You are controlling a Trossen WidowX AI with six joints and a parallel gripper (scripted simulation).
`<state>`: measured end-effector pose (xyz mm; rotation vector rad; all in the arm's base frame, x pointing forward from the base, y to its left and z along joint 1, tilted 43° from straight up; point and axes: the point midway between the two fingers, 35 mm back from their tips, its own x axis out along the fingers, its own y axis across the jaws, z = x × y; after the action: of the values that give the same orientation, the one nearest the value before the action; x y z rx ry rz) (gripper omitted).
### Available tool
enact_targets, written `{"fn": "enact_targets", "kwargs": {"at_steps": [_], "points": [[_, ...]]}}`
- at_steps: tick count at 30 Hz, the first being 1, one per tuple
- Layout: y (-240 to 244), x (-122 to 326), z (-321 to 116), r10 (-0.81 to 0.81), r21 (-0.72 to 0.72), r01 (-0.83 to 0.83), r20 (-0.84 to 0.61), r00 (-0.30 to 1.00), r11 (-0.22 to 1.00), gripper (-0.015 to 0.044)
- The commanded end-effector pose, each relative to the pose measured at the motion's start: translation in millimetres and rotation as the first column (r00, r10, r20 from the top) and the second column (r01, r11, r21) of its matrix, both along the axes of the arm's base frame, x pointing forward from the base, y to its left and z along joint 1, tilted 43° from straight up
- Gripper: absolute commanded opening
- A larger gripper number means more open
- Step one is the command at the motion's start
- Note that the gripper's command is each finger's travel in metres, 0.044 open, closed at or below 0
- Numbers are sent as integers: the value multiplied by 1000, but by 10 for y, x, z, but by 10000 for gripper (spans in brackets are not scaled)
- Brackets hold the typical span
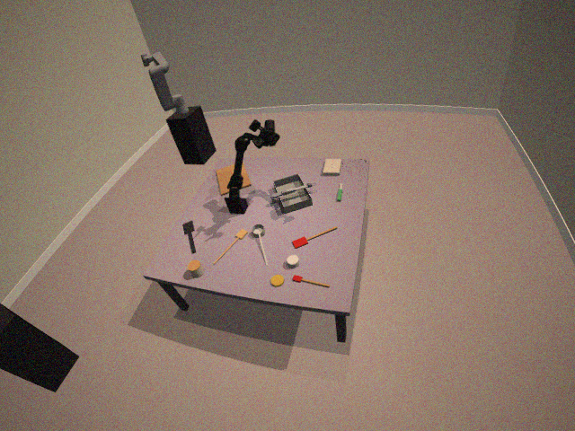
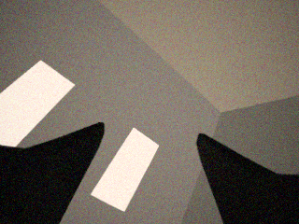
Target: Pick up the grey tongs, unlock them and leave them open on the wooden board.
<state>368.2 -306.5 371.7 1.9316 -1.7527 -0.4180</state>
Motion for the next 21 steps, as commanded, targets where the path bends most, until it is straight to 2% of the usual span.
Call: {"fn": "enact_targets", "kwargs": {"at_steps": [1,5,8,11,14,17,21], "points": [[10,11,-4,4,0,-4,-7,1000,1000,374],[176,238,-89,93,6,-93,-192,977,996,269],[464,552,-237,217,23,-232,-455,864,973,260],[825,842,-421,313,58,-382,-691,651,922,260],[1228,1071,-627,347,110,-526,-859,376,843,260],[1593,1207,-811,316,168,-634,-940,128,755,260],[2036,1296,-1028,214,248,-737,-966,-143,629,260]]}}
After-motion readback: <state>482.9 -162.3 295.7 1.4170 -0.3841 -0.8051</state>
